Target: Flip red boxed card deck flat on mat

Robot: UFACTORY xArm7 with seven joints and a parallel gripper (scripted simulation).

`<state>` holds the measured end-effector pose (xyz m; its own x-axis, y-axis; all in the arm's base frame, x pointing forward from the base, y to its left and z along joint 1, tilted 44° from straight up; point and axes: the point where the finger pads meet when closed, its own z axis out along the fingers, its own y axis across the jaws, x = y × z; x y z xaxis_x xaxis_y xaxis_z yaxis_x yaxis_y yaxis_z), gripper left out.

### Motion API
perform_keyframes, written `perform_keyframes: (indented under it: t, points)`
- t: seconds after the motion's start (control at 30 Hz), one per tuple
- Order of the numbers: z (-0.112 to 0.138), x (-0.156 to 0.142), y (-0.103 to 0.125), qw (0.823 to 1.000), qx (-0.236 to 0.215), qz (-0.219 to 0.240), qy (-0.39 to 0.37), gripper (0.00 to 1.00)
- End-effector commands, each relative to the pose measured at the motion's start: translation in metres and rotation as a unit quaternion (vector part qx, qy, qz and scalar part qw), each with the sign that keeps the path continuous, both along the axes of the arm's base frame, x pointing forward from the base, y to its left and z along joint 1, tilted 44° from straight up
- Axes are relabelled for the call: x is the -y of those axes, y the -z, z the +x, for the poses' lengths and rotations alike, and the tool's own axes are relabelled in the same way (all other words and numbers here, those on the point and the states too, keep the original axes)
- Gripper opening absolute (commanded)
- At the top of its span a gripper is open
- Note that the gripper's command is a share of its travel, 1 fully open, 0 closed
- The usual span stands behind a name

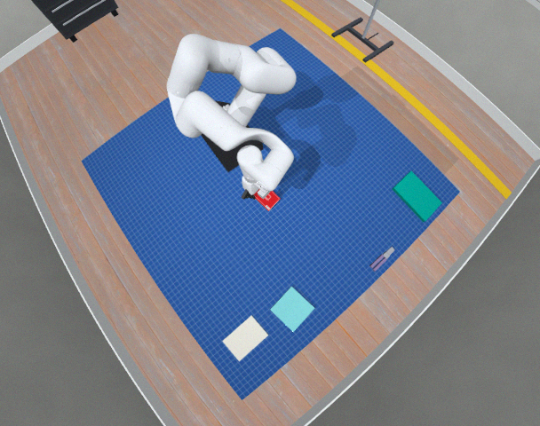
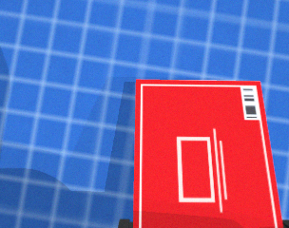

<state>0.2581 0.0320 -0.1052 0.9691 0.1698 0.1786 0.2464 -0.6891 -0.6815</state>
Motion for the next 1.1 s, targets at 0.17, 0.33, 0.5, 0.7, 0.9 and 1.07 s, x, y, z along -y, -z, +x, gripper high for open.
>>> perform_keyframes:
  t: [0.17, 0.33, 0.5, 0.7, 0.9, 1.07]
  points:
    - [-0.004, -0.006, 0.009, 1.0, -0.008, -0.004, -0.008, 0.84]
    - [-0.005, -0.008, 0.011, 1.0, -0.014, -0.006, -0.014, 0.84]
    - [-0.008, -0.014, 0.018, 1.0, -0.017, -0.007, -0.017, 0.84]
    - [-0.008, -0.014, 0.018, 1.0, -0.017, -0.007, -0.017, 0.84]
    - [-0.008, -0.014, 0.018, 1.0, -0.017, -0.007, -0.017, 1.0]
    - [-0.008, -0.014, 0.018, 1.0, -0.017, -0.007, -0.017, 1.0]
